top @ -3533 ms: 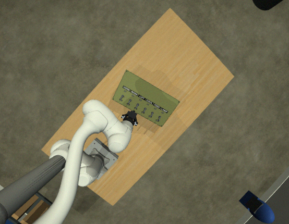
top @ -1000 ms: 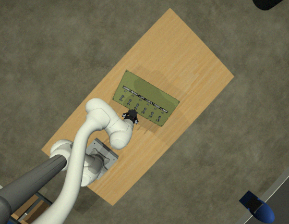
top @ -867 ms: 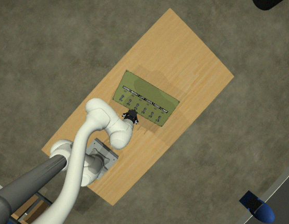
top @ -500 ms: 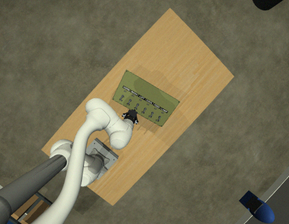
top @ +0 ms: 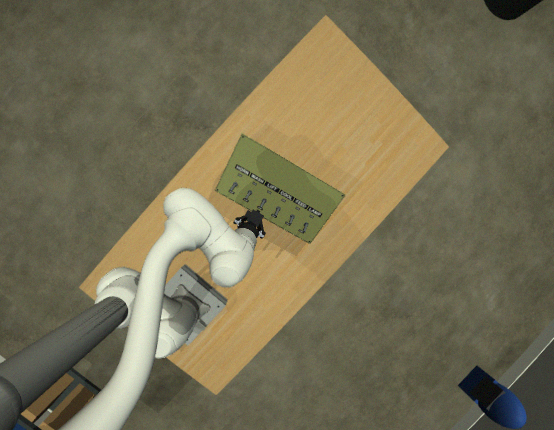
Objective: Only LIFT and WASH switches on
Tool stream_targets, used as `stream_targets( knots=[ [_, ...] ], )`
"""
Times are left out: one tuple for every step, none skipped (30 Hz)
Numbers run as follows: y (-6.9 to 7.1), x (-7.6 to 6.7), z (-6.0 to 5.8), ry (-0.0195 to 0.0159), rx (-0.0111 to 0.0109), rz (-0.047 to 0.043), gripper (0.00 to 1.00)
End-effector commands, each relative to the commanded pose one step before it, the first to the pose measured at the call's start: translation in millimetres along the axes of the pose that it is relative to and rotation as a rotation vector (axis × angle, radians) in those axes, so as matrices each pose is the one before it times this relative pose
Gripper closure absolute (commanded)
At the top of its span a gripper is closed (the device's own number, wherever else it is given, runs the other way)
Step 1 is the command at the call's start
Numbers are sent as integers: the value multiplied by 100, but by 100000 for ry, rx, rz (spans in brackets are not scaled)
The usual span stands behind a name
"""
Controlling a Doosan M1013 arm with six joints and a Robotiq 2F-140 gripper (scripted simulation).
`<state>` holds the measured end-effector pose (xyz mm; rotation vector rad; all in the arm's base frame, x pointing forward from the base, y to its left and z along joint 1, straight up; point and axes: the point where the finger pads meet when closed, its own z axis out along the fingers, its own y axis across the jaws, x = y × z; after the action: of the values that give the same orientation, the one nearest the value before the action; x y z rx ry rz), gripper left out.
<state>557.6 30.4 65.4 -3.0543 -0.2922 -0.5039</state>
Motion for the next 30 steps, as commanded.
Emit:
stream_targets(
  knots=[
    [5,68,-41,120,4,19,90],
    [0,2,0,0,0,0,90],
    [0,3,0,0,0,0,90],
    [0,0,0,0,0,0,90],
    [0,0,0,0,0,0,90],
    [0,5,0,0,0,0,90],
    [0,7,0,0,0,0,90],
    [0,10,0,0,0,0,90],
    [0,12,0,0,0,0,90],
    [0,15,0,0,0,0,90],
    [0,19,0,0,0,0,90],
    [0,22,0,0,0,0,90],
    [0,26,0,0,0,0,90],
    [0,30,0,0,0,0,90],
    [0,33,0,0,0,0,90],
    [0,37,0,0,0,0,90],
    [0,41,0,0,0,0,90],
    [0,45,0,0,0,0,90],
    [0,49,0,0,0,0,90],
    [0,53,0,0,0,0,90],
    [0,0,0,0,0,0,90],
    [0,0,0,0,0,0,90],
    [0,57,0,0,0,0,90],
    [0,60,0,0,0,0,90],
    [0,64,0,0,0,0,90],
    [0,67,0,0,0,0,90],
    [0,71,0,0,0,0,90],
    [0,74,0,0,0,0,90],
    [0,77,0,0,0,0,90],
    [0,80,0,0,0,0,90]
  ],
)
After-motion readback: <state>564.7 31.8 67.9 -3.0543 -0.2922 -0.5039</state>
